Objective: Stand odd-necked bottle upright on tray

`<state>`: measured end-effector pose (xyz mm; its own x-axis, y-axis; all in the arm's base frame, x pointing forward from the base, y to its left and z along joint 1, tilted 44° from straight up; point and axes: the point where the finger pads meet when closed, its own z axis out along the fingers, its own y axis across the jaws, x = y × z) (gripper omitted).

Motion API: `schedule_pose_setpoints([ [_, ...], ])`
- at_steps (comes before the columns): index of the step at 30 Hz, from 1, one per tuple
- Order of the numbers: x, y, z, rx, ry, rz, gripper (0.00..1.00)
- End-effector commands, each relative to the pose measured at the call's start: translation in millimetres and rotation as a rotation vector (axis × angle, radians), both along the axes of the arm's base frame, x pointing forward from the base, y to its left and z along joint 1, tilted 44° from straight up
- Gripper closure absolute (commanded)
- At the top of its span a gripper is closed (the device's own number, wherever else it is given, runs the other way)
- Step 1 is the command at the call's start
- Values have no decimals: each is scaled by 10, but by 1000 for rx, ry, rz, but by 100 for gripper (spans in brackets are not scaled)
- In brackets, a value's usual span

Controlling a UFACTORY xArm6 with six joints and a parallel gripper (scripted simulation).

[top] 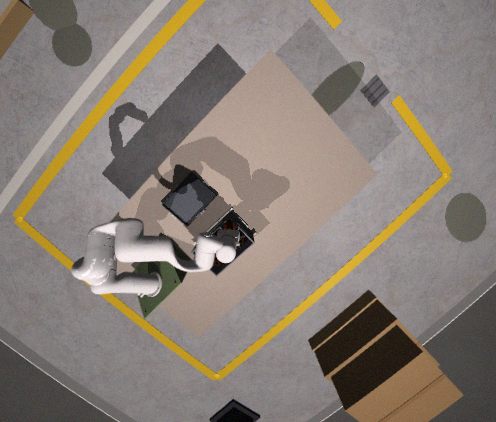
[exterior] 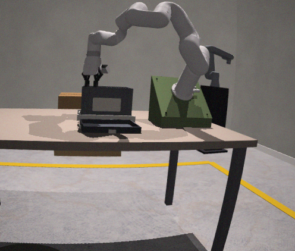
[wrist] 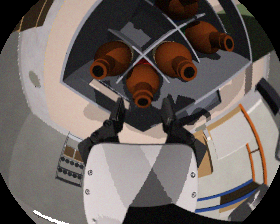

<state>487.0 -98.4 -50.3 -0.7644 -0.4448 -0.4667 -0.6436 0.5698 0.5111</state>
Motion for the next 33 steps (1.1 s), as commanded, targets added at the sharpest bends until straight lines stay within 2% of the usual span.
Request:
schedule_pose_setpoints([
  [1, 13, -1, -3, -2, -3, -2, 35],
  [33, 24, 174, -187, -2, -3, -2, 35],
])
